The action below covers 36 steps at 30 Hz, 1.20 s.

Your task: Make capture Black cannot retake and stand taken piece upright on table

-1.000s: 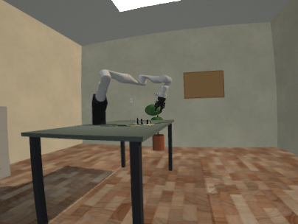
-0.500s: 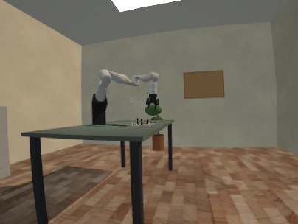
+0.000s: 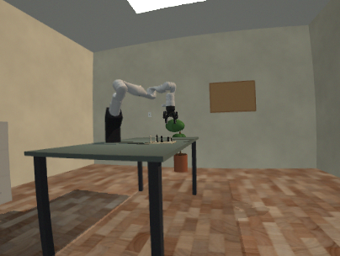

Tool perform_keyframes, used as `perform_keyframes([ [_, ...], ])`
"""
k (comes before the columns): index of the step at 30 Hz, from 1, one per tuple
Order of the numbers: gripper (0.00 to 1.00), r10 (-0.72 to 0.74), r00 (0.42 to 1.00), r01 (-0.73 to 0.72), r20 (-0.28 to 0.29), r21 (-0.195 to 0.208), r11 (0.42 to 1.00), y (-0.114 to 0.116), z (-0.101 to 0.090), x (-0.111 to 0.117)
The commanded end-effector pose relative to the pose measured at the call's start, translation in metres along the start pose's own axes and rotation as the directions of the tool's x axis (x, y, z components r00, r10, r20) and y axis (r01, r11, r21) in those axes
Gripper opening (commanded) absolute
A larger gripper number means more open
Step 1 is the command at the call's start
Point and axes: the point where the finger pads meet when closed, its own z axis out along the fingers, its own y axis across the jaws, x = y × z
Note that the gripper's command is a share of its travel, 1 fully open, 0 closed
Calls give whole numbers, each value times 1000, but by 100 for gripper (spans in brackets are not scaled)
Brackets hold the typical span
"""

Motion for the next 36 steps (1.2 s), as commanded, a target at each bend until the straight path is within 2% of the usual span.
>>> perform_keyframes([
  [1, 100, -3, 1000, 3, 3, -2, 1000, 1, -1, 2],
  [23, 100, 15, 1000, -15, 3, -2, 1000, 1, -1, 2],
  [36, 100, 196, 981, -196, 2, -2, 981, 1, 5, 2],
])
